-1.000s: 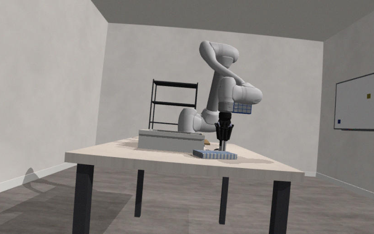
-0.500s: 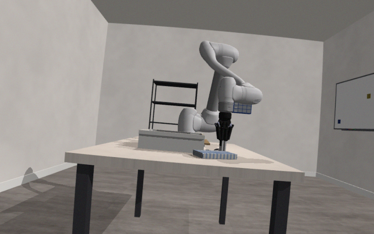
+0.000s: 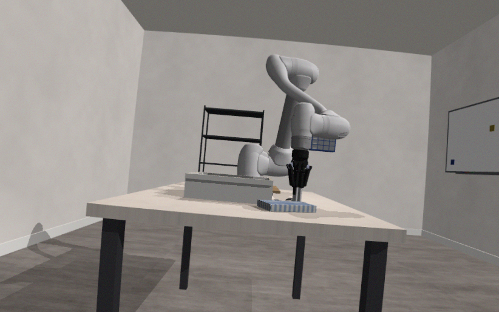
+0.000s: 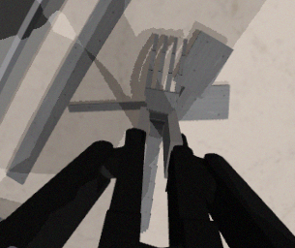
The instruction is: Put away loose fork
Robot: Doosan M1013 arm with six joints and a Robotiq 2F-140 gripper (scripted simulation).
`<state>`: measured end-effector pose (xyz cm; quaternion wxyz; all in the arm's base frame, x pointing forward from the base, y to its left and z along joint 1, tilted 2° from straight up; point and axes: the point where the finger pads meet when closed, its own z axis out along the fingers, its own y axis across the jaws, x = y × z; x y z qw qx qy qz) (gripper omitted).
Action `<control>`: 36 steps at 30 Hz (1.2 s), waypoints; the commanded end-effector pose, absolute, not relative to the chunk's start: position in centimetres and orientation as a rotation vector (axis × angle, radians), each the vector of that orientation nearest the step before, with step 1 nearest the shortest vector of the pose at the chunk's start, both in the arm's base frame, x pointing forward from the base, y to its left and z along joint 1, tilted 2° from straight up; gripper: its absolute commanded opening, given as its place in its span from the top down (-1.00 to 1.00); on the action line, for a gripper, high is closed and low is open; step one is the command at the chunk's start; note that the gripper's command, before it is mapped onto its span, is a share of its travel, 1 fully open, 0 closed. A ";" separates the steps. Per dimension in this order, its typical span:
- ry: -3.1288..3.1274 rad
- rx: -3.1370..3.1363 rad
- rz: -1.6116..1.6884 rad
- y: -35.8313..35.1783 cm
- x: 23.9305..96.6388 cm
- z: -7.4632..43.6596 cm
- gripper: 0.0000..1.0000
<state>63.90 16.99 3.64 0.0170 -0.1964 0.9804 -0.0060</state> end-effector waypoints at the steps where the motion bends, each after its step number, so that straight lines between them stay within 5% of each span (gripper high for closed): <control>1: 3.049 -0.612 -0.021 16.9 63.8 3.5 0.96; 22: 3.049 -0.612 -0.021 16.9 63.8 4.8 0.96; 36: 3.049 -0.612 -0.021 16.9 63.6 10.6 0.96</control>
